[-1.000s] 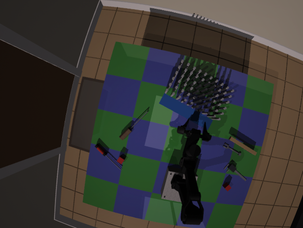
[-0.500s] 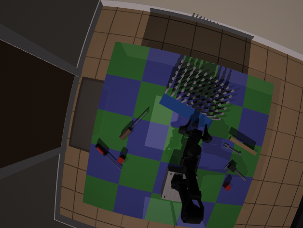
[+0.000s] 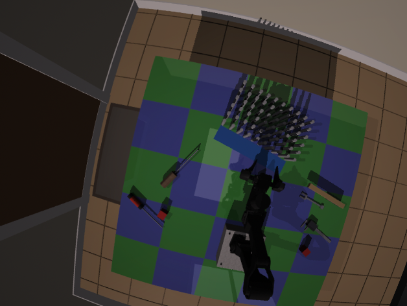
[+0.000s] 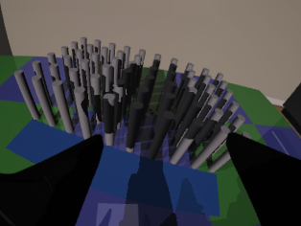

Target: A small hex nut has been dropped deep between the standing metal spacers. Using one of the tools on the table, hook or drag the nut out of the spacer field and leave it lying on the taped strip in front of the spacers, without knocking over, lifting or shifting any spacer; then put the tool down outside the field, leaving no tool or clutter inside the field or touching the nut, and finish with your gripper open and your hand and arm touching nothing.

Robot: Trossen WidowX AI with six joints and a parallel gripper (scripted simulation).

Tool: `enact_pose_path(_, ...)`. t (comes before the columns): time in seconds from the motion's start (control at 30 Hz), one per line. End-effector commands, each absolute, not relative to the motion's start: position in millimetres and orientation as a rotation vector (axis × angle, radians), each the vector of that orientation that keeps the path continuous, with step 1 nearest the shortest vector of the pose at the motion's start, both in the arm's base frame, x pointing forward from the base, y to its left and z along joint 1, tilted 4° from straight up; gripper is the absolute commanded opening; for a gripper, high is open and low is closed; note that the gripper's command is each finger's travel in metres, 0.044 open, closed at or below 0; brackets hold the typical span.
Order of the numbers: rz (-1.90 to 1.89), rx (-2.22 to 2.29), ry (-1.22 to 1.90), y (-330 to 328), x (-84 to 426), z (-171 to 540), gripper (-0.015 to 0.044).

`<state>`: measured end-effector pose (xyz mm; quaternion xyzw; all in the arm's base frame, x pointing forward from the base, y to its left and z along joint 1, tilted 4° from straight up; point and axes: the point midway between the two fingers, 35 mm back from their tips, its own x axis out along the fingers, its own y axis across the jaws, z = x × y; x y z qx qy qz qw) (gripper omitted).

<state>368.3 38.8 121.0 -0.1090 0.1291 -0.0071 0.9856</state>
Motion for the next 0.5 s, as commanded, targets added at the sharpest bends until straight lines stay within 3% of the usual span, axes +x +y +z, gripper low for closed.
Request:
enact_pose_path(0.0,-0.02,-0.213,0.26,38,368,121,0.044)
enact_pose_path(0.17,-0.014,-0.223,0.257,41,369,122,0.044)
enact_pose_path(0.47,0.247,-0.589,0.41,154,394,111,0.044)
